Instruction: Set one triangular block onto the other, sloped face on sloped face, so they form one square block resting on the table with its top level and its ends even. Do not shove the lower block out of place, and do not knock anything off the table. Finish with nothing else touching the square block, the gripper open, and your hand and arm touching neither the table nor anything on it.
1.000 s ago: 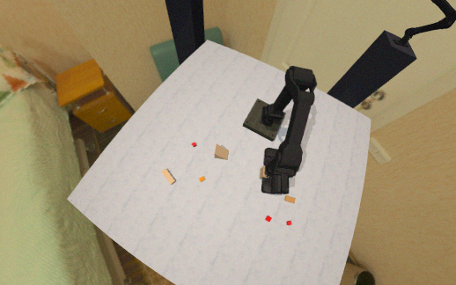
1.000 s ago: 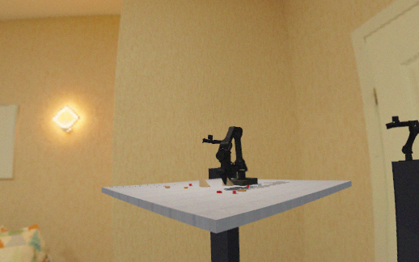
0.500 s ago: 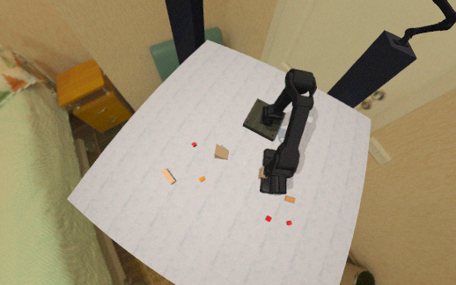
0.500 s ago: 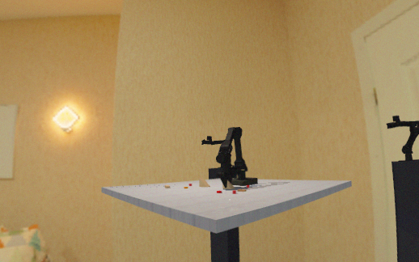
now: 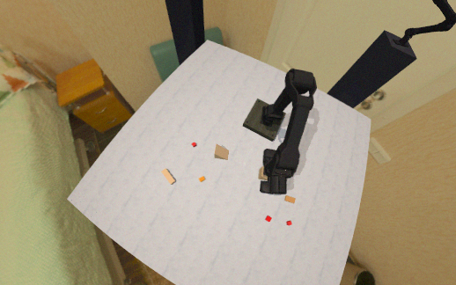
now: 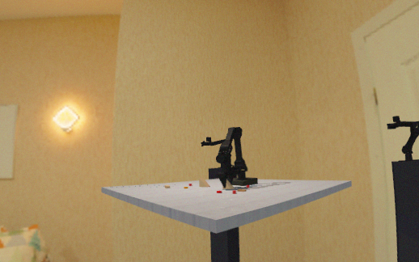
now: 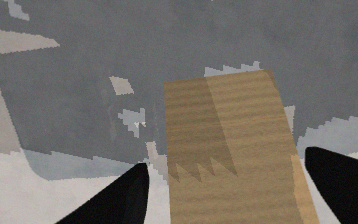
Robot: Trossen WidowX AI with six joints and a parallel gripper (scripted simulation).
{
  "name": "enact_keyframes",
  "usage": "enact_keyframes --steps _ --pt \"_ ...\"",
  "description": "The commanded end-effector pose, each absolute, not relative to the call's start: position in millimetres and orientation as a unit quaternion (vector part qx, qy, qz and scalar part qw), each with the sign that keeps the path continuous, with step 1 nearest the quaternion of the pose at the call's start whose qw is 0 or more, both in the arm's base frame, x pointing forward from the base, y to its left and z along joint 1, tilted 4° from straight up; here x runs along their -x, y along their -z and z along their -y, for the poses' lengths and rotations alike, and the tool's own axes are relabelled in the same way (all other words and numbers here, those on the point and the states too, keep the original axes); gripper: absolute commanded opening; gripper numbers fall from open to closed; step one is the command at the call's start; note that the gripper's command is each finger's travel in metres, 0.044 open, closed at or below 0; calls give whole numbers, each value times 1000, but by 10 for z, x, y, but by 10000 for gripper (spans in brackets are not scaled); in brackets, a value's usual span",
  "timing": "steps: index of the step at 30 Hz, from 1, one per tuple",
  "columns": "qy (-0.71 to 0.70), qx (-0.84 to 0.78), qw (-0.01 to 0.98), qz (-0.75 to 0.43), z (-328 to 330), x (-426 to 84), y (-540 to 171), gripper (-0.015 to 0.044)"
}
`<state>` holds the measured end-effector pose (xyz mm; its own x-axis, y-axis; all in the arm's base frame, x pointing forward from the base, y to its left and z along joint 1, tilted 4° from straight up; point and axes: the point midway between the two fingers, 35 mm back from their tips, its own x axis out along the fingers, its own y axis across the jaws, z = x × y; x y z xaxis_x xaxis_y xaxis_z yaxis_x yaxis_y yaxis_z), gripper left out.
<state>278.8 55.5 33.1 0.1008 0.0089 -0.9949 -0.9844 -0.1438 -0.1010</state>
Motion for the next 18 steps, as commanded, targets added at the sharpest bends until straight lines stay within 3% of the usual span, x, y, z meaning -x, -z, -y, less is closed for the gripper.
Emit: enact_keyframes --steps 1,8,13,18 --pt "-509 559 488 -436 -555 -2791 -334 440" --pt "-509 559 488 -436 -556 -2791 -358 440" --pt "-509 559 488 -436 -551 -2738 -903 440" --pt "-508 561 489 -434 -554 -2751 -919 440"
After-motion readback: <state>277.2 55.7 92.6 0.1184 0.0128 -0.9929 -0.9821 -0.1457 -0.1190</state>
